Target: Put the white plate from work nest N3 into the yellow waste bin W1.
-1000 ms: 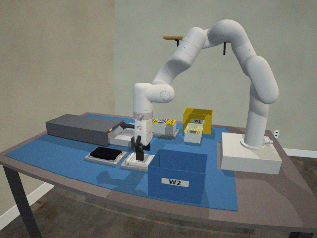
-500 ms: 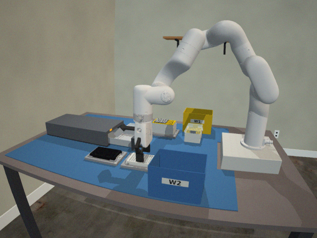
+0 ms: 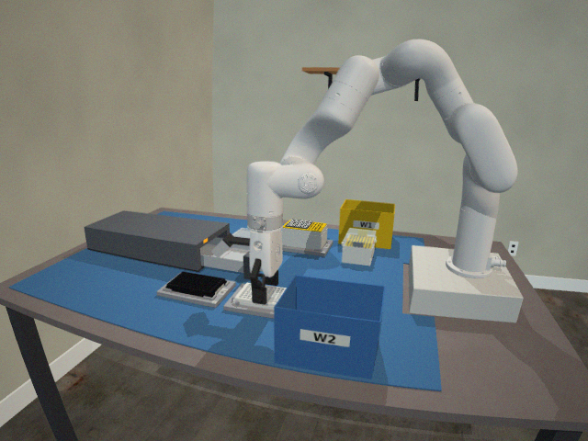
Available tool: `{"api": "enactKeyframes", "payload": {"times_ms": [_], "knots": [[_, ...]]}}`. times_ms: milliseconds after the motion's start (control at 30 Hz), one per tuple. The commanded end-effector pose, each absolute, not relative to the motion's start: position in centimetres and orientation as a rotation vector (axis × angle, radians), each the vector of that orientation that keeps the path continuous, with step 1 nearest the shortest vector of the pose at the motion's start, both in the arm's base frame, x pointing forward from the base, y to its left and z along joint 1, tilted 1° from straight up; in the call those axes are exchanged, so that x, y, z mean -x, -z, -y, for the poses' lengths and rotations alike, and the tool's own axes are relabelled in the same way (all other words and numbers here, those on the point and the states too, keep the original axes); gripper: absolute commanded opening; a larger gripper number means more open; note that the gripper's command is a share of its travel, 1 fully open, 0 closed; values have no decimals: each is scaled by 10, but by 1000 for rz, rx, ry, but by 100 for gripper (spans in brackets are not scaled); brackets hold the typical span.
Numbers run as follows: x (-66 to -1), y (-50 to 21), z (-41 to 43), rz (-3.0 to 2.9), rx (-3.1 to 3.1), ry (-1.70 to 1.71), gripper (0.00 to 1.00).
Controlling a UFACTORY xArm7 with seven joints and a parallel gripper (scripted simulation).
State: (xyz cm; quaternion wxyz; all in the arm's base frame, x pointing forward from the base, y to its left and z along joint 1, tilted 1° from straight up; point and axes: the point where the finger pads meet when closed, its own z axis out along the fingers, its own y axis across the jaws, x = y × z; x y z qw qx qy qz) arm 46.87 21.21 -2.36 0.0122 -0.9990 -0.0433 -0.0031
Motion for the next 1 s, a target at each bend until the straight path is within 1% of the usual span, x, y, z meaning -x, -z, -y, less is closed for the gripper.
{"api": "enactKeyframes", "payload": {"times_ms": [0, 633, 667, 967], "knots": [[-470, 24, -213, 135, 3113, 16, 100], [-470, 26, -213, 135, 3113, 16, 100], [-470, 25, -213, 135, 3113, 16, 0], [-470, 25, -213, 135, 3113, 16, 0]]}}
